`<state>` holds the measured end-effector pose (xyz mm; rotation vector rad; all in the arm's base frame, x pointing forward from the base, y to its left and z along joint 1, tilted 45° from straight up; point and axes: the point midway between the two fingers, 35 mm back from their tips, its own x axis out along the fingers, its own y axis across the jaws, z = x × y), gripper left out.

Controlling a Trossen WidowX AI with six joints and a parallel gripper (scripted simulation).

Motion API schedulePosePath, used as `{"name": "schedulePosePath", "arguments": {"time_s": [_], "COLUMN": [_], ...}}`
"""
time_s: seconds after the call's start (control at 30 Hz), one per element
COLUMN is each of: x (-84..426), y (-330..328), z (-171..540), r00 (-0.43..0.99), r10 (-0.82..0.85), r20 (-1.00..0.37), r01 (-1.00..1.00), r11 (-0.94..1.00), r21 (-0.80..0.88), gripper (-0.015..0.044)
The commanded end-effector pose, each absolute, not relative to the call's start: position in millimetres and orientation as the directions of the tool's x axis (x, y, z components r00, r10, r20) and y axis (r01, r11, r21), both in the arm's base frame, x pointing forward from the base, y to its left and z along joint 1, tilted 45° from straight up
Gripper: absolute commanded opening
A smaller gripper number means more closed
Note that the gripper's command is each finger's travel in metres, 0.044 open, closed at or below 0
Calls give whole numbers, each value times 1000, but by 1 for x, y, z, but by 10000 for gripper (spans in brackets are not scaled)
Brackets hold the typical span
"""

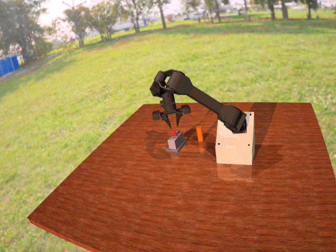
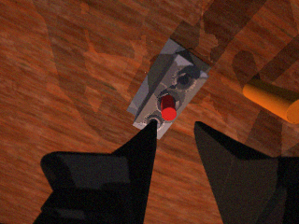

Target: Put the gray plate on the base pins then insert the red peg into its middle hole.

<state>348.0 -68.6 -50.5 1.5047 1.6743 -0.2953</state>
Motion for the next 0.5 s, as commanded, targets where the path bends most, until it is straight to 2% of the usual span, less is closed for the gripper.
{"name": "schedulePosePath", "arguments": {"time_s": [0.0,0.47], "x": [348,345], "y": [-71,-76], "z": [-48,-45], "r00": [80,80], "r10": [700,700], "r20": [-710,-710], "r01": [899,899], "r11": [257,257], "r21": [355,355], "gripper": [150,150]}}
